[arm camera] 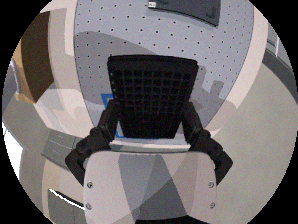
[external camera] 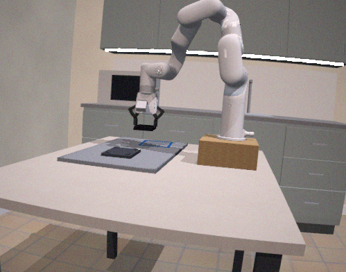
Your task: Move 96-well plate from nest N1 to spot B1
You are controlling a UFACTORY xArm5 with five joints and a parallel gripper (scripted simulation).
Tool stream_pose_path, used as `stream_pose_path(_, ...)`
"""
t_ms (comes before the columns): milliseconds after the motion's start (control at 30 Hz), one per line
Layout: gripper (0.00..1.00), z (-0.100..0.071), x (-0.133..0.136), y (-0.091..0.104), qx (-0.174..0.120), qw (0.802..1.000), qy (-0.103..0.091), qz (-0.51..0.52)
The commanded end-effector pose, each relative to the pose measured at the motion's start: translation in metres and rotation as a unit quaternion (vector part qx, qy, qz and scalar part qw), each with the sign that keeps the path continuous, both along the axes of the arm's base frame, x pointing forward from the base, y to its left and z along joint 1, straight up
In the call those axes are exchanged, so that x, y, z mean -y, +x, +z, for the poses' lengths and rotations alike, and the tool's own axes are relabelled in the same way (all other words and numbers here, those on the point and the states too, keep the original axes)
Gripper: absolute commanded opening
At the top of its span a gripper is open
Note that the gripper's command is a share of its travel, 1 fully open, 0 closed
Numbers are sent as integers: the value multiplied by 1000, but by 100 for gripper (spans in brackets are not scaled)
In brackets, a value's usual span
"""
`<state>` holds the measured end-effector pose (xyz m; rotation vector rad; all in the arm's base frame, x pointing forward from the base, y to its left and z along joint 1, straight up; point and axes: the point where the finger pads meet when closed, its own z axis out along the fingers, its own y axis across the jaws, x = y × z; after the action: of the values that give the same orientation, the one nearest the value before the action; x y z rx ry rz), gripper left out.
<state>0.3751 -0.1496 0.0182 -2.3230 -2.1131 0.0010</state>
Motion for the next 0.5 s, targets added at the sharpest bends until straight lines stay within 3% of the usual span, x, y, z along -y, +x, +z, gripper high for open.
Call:
stream_pose_path(0, 0, 1, 14, -4, 2, 1000, -1, 0)
stream_pose_path(467, 0, -1, 52, -17, 2, 1000, -1, 0)
